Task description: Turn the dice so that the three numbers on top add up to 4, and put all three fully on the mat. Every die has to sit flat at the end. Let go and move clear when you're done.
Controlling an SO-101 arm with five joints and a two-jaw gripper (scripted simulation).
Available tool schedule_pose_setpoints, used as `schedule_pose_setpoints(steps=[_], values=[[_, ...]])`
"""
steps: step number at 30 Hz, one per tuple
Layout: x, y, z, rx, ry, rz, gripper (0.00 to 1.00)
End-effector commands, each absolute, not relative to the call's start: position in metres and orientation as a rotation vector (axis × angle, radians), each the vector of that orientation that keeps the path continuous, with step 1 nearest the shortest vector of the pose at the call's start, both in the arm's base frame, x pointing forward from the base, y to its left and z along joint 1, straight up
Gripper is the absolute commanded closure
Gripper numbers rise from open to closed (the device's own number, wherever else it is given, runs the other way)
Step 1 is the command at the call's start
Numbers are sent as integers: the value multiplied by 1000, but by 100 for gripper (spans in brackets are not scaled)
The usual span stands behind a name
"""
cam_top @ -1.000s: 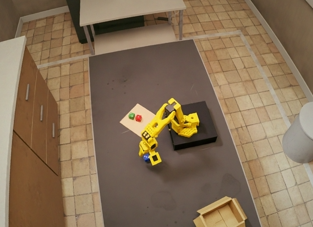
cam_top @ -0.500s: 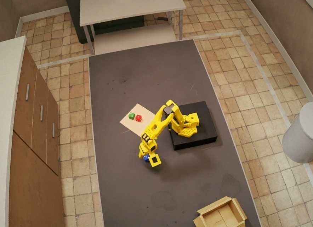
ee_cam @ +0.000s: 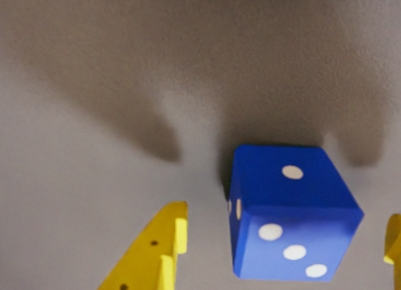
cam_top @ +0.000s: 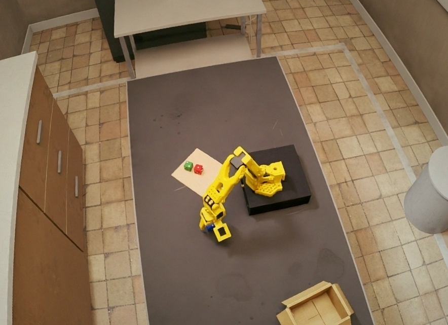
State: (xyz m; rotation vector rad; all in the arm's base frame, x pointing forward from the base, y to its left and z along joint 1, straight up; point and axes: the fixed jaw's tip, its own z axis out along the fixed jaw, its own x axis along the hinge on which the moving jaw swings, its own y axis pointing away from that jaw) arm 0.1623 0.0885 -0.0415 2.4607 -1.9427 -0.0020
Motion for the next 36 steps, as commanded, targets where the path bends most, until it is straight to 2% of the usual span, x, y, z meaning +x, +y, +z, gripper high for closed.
schedule_pose_setpoints(steps=[1, 20, 36], values=[[158, 87, -48, 2464, -1915, -14, 69], [158, 87, -50, 2464, -1915, -14, 69], [163, 89, -50, 2464, -1915, -14, 78]])
